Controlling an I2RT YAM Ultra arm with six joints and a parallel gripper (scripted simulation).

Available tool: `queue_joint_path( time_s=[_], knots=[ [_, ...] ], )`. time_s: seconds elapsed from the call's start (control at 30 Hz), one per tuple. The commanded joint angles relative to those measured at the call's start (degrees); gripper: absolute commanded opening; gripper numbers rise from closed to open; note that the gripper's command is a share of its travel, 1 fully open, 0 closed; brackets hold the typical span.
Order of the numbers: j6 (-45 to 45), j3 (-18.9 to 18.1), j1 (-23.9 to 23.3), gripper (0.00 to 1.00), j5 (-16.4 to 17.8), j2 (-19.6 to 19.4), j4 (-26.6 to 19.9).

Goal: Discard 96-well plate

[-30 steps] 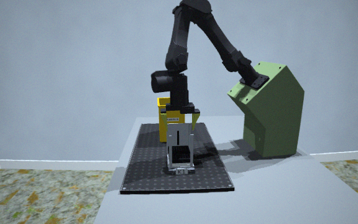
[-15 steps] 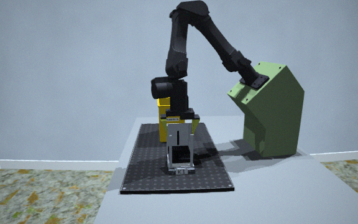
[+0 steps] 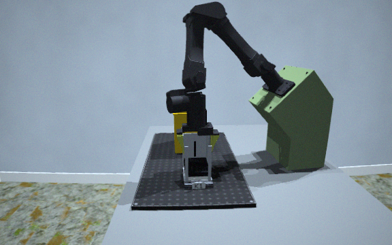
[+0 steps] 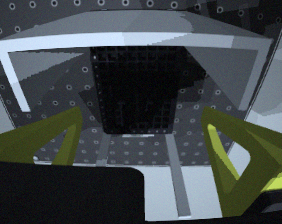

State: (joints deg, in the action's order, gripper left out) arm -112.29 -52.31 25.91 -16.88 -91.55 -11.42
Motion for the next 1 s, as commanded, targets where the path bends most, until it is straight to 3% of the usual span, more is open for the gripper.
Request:
queue_joint_path(
  time_s=[0.0, 0.97],
  knots=[
    [0.3, -0.4, 0.0, 1.0, 0.0, -0.3, 1.2],
    [2.0, -2.3, -2.1, 1.0, 1.4, -9.0, 8.5]
  ],
)
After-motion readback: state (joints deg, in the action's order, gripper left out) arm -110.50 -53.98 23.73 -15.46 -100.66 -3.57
